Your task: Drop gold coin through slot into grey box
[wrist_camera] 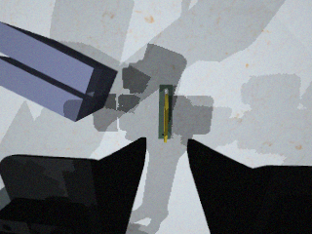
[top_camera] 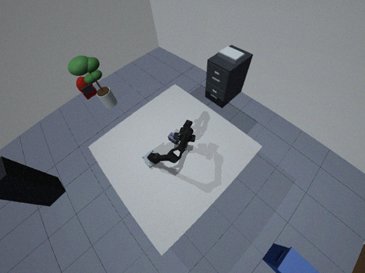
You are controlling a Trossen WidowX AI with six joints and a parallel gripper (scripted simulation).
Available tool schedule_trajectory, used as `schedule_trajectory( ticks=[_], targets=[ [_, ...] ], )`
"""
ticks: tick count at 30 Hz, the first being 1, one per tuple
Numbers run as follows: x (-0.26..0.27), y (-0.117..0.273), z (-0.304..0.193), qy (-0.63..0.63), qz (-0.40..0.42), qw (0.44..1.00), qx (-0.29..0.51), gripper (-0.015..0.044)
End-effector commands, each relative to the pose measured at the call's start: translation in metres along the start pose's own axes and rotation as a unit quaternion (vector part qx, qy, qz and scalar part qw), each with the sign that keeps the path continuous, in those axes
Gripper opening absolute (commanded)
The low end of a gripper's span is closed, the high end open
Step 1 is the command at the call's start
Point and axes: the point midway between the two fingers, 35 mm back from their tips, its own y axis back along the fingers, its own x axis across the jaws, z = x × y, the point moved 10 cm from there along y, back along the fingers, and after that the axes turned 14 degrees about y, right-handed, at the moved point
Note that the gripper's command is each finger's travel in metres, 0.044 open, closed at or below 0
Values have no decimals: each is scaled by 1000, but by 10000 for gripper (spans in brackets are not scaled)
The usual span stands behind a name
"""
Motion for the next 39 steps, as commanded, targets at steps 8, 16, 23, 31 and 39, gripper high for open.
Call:
schedule_trajectory(
  ticks=[8,16,23,31,39],
  targets=[
    [-2,-28,0,4,1,1000,6,161],
    [-2,-37,1,4,1,1000,5,161],
    [-3,-49,1,4,1,1000,5,161],
    [-3,-62,1,4,1,1000,5,161],
    [-3,-75,1,3,1,1000,5,161]
  ],
)
